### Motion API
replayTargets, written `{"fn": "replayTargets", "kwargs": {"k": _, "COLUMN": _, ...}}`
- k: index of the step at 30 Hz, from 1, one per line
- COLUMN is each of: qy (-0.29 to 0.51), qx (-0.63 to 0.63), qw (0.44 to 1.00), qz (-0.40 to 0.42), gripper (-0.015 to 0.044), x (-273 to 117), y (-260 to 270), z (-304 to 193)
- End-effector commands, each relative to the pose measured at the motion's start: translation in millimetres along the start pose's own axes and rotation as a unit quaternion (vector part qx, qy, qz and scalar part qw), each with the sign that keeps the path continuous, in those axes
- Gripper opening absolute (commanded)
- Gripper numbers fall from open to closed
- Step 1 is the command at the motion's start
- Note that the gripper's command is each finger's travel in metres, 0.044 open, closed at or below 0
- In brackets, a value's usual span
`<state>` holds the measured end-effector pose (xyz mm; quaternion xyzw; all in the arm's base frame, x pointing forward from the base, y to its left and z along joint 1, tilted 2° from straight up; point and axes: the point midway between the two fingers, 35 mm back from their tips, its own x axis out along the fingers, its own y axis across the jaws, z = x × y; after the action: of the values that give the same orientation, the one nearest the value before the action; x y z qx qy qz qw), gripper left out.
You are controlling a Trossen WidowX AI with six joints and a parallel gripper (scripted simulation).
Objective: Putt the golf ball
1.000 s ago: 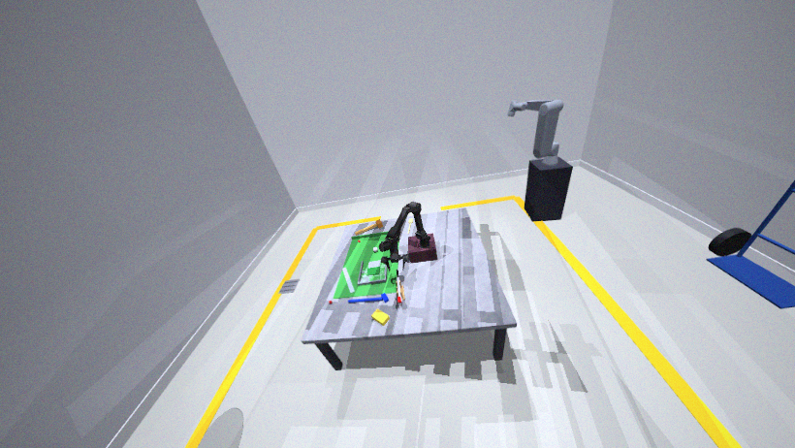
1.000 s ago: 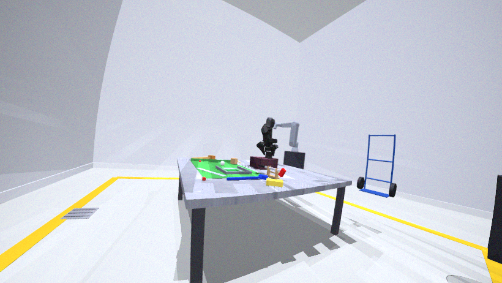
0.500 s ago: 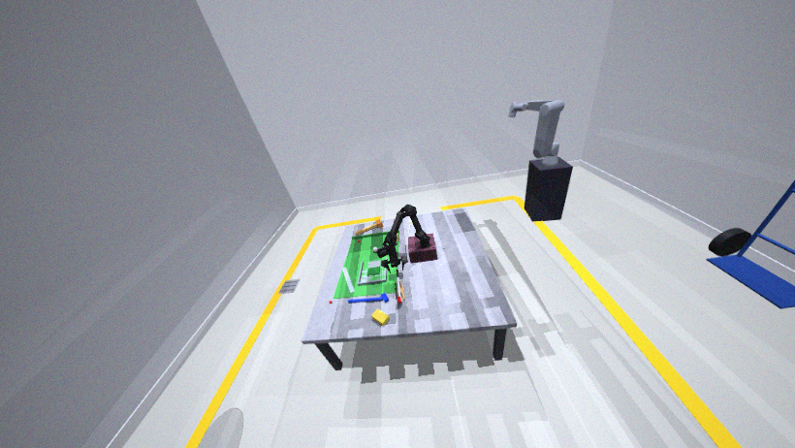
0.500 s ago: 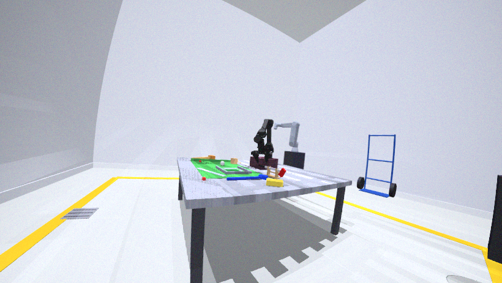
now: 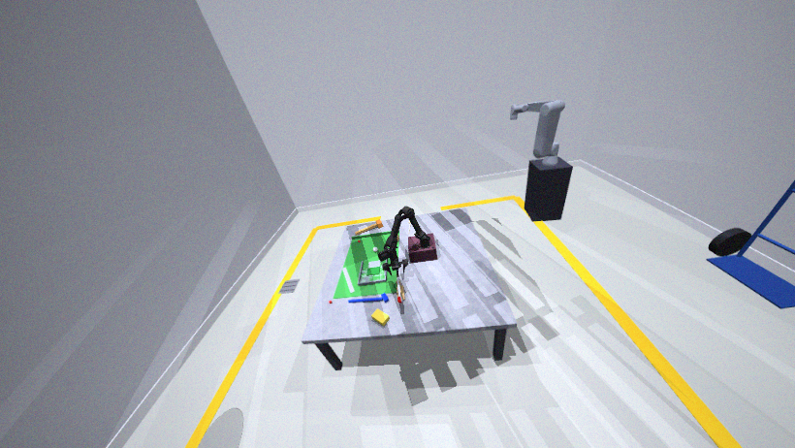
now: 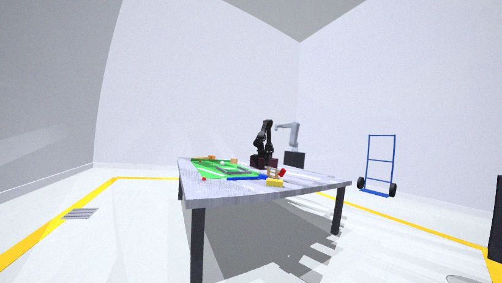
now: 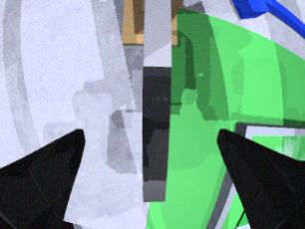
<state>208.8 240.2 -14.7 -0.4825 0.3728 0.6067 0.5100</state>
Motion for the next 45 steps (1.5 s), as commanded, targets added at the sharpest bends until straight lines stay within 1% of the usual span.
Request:
{"fn": "replayTargets", "kwargs": {"k": 1, "qy": 0.003, "qx": -0.002, "qw": 1.000, "qz": 0.002, "gripper": 0.0440, "x": 4.8, "y": 0.3, "z": -2.1}}
{"fn": "replayTargets", "kwargs": {"k": 14, "qy": 0.003, "qx": -0.002, "qw": 1.000, "qz": 0.002, "gripper": 0.0440, "x": 23.8, "y": 0.6, "z": -7.5}}
{"fn": "replayTargets", "kwargs": {"k": 20, "qy": 0.003, "qx": -0.002, "qw": 1.000, "qz": 0.002, "gripper": 0.0440, "x": 24.8, "y": 0.6, "z": -7.8}}
{"fn": "replayTargets", "kwargs": {"k": 35, "qy": 0.000, "qx": 0.000, "qw": 1.000, "qz": -0.001, "gripper": 0.0046, "x": 22.0, "y": -0.3, "z": -5.9}}
{"fn": "replayTargets", "kwargs": {"k": 41, "qy": 0.000, "qx": 0.000, "qw": 1.000, "qz": -0.001, "gripper": 0.0000, "x": 20.9, "y": -0.5, "z": -5.4}}
{"fn": "replayTargets", "kwargs": {"k": 45, "qy": 0.000, "qx": 0.000, "qw": 1.000, "qz": -0.001, "gripper": 0.0000, "x": 7.0, "y": -2.8, "z": -0.2}}
